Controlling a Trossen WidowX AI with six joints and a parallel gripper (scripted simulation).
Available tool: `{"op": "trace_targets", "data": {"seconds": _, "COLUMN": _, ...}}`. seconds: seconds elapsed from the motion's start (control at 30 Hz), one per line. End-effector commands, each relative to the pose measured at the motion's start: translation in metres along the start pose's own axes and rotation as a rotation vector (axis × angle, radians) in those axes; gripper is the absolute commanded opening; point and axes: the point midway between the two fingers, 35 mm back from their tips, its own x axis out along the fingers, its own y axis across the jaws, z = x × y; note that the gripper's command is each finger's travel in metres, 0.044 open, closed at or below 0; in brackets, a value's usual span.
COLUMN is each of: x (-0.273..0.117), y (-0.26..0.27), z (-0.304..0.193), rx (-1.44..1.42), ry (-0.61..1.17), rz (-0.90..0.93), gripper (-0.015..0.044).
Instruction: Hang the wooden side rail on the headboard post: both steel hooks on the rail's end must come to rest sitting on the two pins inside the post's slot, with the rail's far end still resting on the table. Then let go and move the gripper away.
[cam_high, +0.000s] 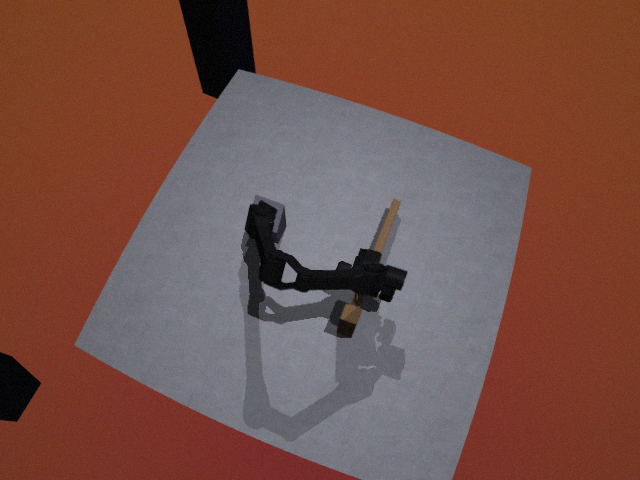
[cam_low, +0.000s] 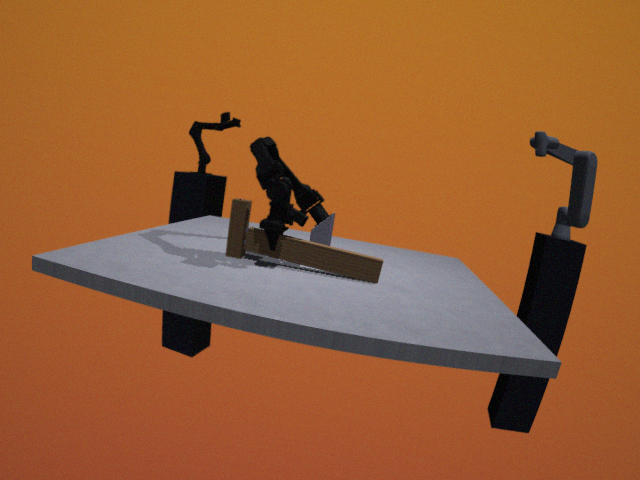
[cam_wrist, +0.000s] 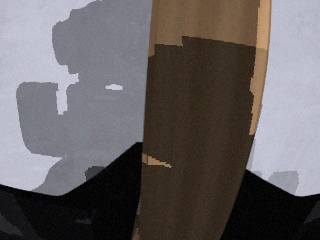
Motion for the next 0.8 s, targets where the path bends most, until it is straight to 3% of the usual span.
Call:
{"op": "trace_targets", "data": {"seconds": 0.0, "x": -0.0028, "y": -0.0018, "z": -0.0014, "rx": -0.002, "ry": 0.001, "rz": -0.007, "gripper": 0.0}}
{"op": "trace_targets", "data": {"seconds": 0.77, "x": -0.0031, "y": -0.0019, "z": -0.0038, "rx": -0.002, "ry": 0.001, "rz": -0.007, "gripper": 0.0}}
